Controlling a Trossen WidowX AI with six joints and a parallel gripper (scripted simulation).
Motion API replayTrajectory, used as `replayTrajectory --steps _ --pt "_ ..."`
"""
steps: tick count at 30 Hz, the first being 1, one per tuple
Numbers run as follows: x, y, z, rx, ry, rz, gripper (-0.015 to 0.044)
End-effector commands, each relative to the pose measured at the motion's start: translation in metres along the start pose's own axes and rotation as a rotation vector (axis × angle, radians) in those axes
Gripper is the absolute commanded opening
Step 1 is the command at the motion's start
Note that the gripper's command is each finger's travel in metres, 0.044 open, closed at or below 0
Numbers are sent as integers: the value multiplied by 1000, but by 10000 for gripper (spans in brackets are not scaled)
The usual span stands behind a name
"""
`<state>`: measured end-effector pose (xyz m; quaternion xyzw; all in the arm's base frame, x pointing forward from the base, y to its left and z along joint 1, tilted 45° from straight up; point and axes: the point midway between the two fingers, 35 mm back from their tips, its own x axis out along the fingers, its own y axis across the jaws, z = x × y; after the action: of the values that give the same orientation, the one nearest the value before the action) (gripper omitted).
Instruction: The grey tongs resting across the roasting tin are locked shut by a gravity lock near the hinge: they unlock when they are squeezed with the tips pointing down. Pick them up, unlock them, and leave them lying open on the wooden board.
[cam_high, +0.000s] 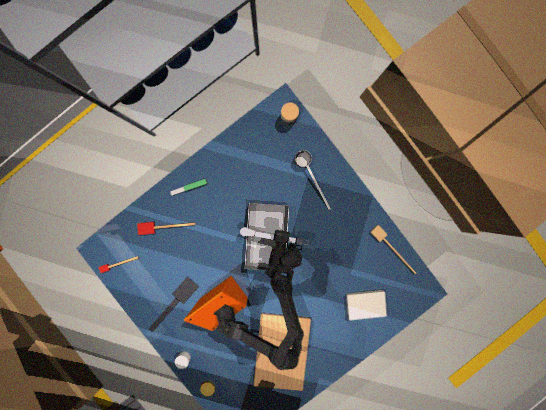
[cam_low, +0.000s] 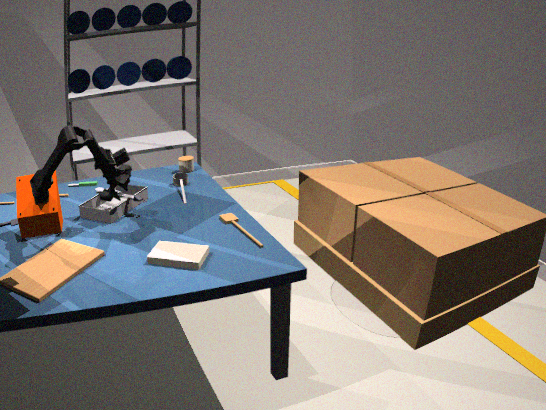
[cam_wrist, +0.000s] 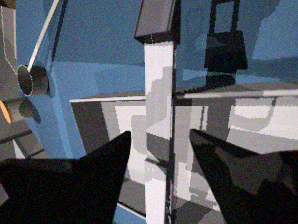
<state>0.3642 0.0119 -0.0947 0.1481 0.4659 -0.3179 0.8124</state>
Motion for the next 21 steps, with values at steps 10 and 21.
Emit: replayTrajectory --steps 10,21 --pt "21 2 2 -1 -3 8 260" --pt "38 1 1 -2 -4 8 260"
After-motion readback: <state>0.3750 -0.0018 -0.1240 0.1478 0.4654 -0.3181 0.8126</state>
